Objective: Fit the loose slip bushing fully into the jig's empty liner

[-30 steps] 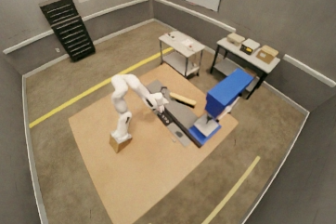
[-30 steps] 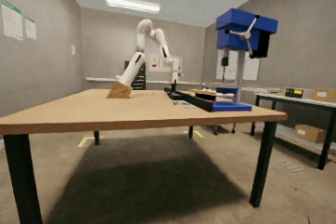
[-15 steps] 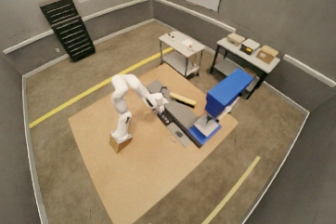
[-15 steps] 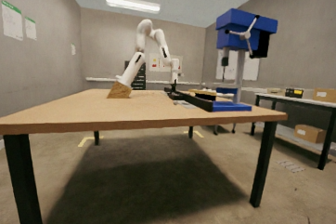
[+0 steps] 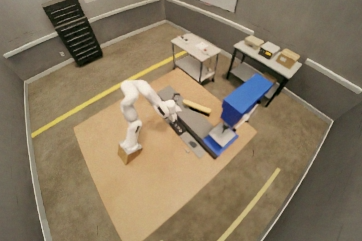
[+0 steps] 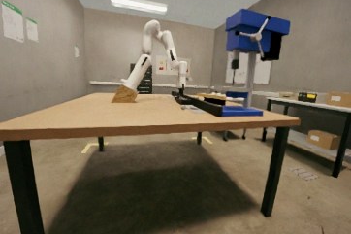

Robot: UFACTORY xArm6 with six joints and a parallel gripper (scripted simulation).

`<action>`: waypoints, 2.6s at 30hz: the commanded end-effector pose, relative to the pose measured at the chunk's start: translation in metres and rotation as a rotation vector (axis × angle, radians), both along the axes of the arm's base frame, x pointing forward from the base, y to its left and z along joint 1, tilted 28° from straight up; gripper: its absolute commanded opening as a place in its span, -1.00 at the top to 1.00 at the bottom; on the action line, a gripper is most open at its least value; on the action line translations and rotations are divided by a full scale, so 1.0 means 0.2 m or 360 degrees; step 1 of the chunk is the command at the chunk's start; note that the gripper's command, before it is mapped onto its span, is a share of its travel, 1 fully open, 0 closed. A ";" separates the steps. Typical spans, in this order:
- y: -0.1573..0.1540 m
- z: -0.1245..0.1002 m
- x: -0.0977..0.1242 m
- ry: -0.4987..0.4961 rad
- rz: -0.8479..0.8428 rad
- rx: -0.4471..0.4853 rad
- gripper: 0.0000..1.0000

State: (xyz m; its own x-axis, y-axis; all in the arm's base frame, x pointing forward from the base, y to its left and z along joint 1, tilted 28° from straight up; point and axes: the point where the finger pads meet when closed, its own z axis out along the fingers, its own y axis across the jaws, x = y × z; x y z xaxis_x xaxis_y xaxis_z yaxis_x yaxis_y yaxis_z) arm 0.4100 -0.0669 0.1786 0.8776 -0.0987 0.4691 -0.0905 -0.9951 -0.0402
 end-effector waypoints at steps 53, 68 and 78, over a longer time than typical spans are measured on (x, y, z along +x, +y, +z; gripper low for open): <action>0.00 -0.04 0.03 -0.0005 0.0000 -0.0001 0.48; 0.00 -0.04 0.03 -0.0005 0.0000 -0.0001 0.48; 0.00 -0.05 0.04 -0.0005 0.0000 -0.0001 0.48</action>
State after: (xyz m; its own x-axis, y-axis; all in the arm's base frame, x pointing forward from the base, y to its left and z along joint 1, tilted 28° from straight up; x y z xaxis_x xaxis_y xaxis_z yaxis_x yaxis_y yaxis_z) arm 0.4153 -0.0670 0.1688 0.8775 -0.0987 0.4693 -0.0904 -0.9951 -0.0402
